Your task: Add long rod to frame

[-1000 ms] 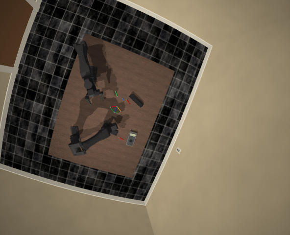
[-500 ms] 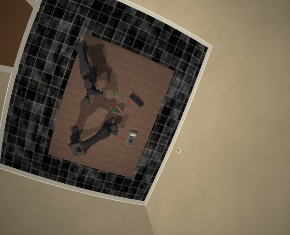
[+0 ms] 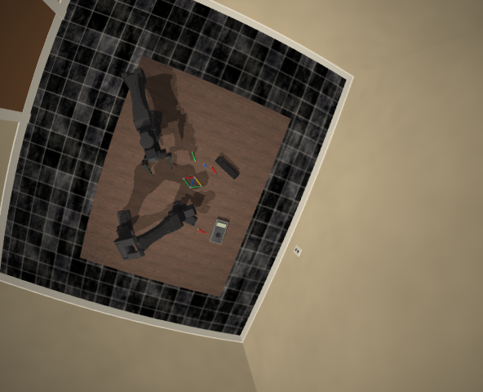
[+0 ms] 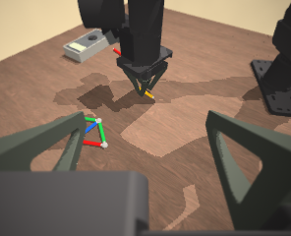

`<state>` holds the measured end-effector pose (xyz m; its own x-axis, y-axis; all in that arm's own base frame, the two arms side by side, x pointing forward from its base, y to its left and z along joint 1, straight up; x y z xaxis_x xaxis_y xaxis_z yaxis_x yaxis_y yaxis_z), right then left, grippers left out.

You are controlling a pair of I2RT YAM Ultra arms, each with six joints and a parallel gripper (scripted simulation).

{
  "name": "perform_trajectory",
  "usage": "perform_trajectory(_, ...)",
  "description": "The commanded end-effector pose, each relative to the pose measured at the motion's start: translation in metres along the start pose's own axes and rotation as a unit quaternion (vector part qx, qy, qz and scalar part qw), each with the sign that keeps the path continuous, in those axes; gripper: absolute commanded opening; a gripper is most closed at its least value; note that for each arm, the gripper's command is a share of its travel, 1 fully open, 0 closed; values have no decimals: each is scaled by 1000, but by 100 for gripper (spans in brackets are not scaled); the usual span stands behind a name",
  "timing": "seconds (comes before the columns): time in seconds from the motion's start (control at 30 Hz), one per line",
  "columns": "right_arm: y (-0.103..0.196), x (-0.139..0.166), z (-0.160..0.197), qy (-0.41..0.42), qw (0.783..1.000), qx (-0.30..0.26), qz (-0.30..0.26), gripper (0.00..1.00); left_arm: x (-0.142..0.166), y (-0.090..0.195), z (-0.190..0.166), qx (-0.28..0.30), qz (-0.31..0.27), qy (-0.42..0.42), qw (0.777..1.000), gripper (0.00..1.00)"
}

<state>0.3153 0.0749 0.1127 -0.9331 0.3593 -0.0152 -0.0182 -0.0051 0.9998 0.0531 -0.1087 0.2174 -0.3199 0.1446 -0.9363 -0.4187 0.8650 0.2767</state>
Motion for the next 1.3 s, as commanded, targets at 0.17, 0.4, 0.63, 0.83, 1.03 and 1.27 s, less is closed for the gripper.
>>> perform_trajectory(0.17, -8, 3, -3, -2, 1000, 7, 9, 29, 4, 0, 1, -2, 2, 0, 1000, 100)
perform_trajectory(0.4, 3, -3, 3, -2, 1000, 6, 8, 16, 4, 0, 1, -2, 2, 0, 1000, 100)
perform_trajectory(0.63, 4, -4, 3, -2, 1000, 2, 3, 8, 0, 2, 0, -1, -3, 1, 1000, 100)
perform_trajectory(0.83, 3, -3, 2, -1, 1000, 3, 3, 0, 0, 2, 0, -1, -3, 1, 1000, 100)
perform_trajectory(1.03, 3, -3, 2, -1, 1000, 3, 3, 0, 0, 2, 0, -1, -3, 1, 1000, 100)
perform_trajectory(1.27, 43, -2, 2, -2, 1000, 0, 0, 0, 0, 2, 0, -1, -3, 1, 1000, 100)
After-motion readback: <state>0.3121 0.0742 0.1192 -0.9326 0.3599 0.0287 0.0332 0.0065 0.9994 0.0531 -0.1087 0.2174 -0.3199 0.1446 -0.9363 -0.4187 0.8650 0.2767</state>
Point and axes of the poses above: on each arm, the point where the finger pads meet when closed, its own y axis back along the fingers, its own z axis across the jaws, x = y × z, the point moved 10 cm from there along y, back along the fingers, and after that the axes turned 13 degrees about y, right-handed, at the moved point
